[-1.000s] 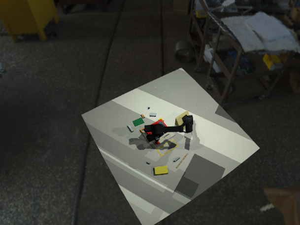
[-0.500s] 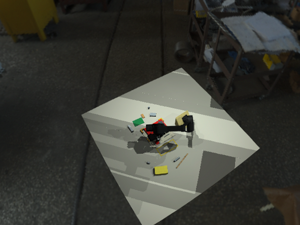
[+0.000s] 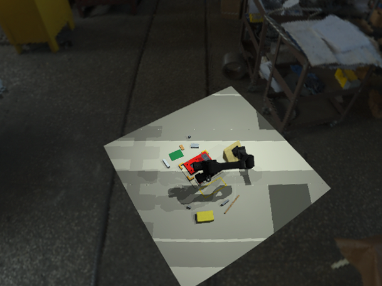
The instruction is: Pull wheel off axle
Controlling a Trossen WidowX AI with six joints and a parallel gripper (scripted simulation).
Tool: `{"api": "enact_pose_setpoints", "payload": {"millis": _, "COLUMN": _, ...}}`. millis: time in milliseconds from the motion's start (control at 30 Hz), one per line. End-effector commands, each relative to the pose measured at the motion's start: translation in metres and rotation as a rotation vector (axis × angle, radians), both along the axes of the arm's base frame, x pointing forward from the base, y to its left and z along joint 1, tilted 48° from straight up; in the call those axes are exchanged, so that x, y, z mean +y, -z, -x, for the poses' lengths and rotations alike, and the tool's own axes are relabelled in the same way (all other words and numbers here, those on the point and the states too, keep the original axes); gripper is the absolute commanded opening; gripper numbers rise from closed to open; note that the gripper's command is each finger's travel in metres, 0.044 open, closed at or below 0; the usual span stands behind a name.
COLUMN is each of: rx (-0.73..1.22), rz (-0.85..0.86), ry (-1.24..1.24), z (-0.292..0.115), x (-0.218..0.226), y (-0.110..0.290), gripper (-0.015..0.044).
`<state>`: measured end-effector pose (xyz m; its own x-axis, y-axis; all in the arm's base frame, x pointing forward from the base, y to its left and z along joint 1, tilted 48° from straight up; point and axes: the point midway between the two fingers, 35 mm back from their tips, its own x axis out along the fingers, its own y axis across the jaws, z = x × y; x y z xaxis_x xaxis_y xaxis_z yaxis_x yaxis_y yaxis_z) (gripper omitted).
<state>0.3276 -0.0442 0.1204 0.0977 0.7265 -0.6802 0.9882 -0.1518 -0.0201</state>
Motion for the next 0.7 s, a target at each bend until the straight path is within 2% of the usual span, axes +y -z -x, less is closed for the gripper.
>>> {"api": "enact_pose_setpoints", "payload": {"millis": 0, "rx": 0.006, "rz": -0.006, "ry": 0.002, "z": 0.007, "x": 0.009, "y": -0.009, "gripper": 0.0000}}
{"api": "enact_pose_setpoints", "payload": {"millis": 300, "rx": 0.007, "rz": -0.007, "ry": 0.000, "z": 0.020, "x": 0.025, "y": -0.024, "gripper": 0.0000}}
{"api": "enact_pose_setpoints", "payload": {"millis": 667, "rx": 0.006, "rz": -0.008, "ry": 0.000, "z": 0.018, "x": 0.039, "y": -0.011, "gripper": 0.0000}}
